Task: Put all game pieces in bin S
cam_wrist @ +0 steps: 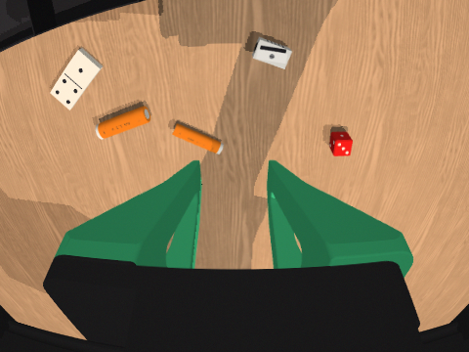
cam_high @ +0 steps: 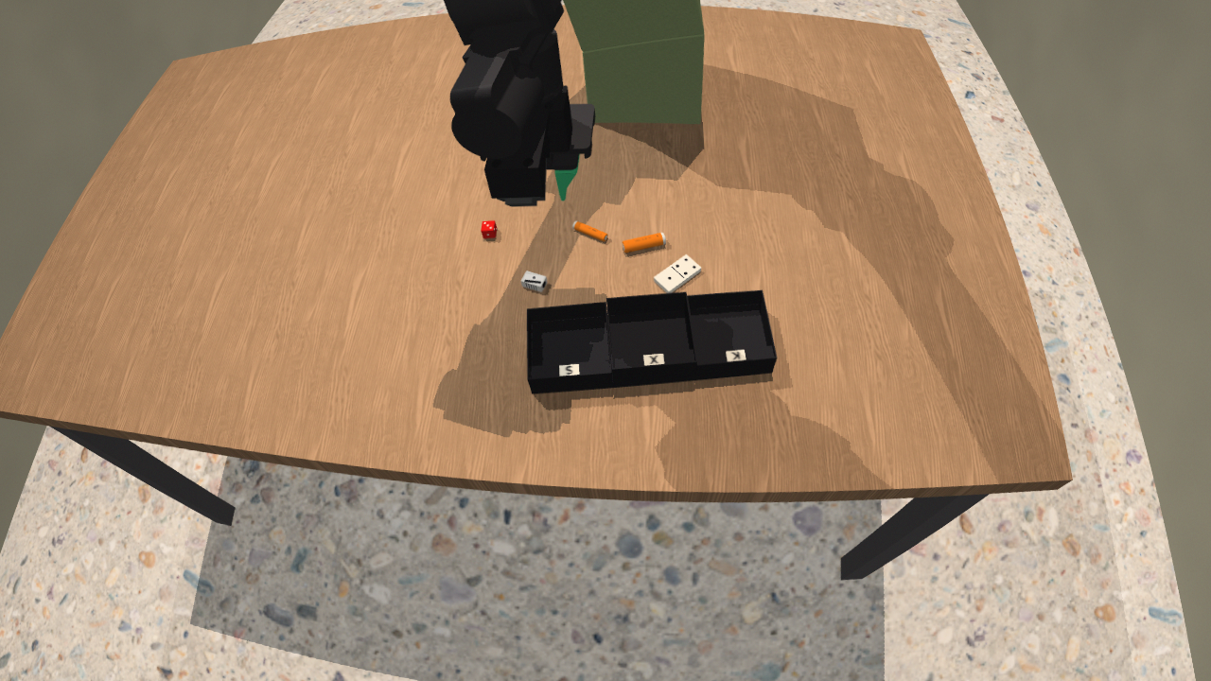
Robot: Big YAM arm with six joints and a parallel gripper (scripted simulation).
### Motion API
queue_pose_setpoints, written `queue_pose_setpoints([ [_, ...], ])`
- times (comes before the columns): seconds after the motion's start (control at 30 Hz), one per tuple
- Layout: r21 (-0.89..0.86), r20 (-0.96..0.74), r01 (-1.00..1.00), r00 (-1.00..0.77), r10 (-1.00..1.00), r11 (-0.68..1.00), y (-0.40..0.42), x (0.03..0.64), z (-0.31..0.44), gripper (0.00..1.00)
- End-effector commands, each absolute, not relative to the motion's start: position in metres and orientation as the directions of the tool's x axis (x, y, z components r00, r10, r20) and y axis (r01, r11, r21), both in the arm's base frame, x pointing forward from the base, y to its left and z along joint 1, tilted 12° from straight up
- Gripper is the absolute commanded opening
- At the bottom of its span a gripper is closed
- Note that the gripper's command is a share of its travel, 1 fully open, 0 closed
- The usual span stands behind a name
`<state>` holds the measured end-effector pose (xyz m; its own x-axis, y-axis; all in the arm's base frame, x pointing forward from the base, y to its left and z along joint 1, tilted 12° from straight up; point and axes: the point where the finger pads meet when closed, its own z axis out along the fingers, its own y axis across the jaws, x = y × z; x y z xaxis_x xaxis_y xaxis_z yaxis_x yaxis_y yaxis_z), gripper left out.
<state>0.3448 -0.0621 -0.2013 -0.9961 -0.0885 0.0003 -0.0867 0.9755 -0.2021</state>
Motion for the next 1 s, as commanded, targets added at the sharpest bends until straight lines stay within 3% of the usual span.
queue_pose_setpoints([
  [0.0,-0.196,0.007,-0.130,-0.991,-0.132,0.972,-0.089,0.332,-0.211,0.30],
  [0.43,-0.201,0.000,-0.129,-0.991,-0.132,0.971,-0.171,0.304,-0.229,0.30],
  [0.97,-0.205,-0.003,-0.130,-0.991,-0.134,0.970,-0.167,0.307,-0.224,0.30],
])
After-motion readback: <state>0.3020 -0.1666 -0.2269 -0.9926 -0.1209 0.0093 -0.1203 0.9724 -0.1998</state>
